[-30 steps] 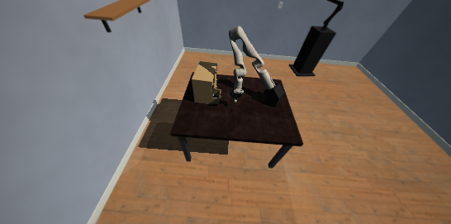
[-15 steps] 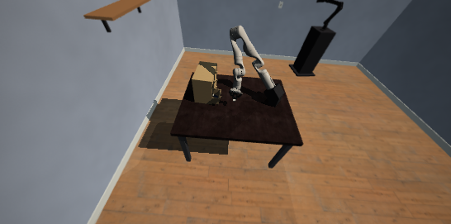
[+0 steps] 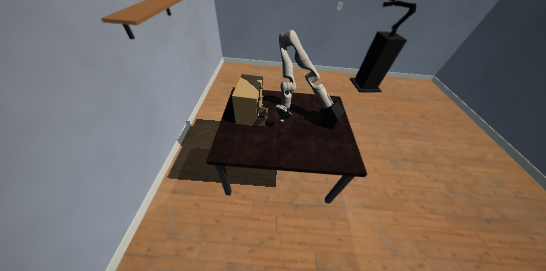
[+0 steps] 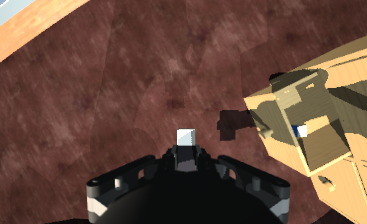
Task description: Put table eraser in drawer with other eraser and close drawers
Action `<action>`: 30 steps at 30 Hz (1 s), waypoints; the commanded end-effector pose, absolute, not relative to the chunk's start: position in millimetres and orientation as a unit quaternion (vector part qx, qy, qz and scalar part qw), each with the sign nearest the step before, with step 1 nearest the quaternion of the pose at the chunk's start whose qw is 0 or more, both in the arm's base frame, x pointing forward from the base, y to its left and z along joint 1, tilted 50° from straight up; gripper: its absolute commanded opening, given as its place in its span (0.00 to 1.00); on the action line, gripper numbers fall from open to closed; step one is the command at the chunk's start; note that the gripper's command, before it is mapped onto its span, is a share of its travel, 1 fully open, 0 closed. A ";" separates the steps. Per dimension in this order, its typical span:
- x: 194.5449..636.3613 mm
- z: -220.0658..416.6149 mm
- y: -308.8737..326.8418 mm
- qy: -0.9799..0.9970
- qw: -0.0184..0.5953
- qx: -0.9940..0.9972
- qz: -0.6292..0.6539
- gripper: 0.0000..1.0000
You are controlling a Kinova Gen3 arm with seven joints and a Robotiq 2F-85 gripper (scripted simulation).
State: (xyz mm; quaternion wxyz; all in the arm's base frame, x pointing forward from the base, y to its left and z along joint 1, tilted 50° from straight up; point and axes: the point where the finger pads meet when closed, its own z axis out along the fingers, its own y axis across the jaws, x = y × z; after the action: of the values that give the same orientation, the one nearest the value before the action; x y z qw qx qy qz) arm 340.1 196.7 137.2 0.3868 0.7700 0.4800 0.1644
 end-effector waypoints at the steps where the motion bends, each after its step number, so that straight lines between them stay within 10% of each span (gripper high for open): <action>1: 339.5 137.8 198.7 0.479 0.386 0.771 0.168 0.19; 30: 348.9 151.3 192.3 0.251 0.325 0.872 0.267 0.19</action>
State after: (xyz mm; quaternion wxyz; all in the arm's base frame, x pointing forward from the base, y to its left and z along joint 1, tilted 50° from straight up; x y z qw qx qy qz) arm 349.2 190.8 150.4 0.3284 0.8702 0.2575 0.2618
